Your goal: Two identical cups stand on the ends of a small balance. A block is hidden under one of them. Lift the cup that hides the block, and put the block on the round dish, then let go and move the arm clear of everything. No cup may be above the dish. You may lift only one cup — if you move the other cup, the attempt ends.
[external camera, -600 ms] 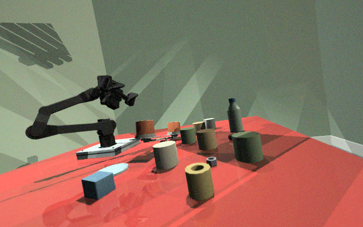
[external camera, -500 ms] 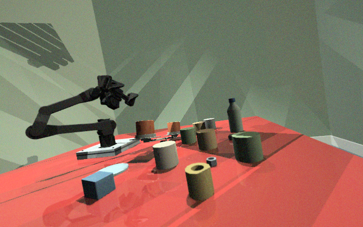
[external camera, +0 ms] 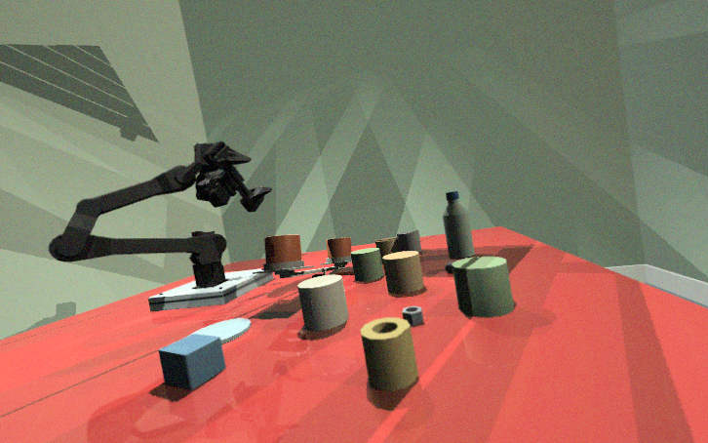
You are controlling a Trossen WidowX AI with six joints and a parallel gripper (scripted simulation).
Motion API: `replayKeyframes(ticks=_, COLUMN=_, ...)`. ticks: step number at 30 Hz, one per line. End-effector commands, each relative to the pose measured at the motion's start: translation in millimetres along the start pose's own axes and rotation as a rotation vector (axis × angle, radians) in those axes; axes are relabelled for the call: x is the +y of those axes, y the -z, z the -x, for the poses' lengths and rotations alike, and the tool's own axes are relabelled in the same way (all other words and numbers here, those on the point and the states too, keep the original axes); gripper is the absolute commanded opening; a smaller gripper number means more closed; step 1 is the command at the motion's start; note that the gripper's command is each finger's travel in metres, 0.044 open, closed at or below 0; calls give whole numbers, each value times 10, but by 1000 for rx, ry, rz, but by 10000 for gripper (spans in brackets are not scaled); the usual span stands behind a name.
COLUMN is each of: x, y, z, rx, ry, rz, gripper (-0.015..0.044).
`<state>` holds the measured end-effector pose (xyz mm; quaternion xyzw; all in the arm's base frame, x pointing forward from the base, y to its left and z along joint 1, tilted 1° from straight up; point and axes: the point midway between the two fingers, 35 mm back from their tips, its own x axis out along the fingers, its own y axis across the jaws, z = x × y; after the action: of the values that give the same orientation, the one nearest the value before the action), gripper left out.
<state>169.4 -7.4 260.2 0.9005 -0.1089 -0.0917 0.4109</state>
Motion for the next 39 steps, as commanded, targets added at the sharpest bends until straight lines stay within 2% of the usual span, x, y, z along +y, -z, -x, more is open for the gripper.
replayKeyframes(ticks=1, x=0, y=30, z=-10, rx=-2, ry=20, rz=116, gripper=440)
replayKeyframes(ticks=39, x=-217, y=111, z=-96, rx=71, ry=363, rz=1371, gripper=440)
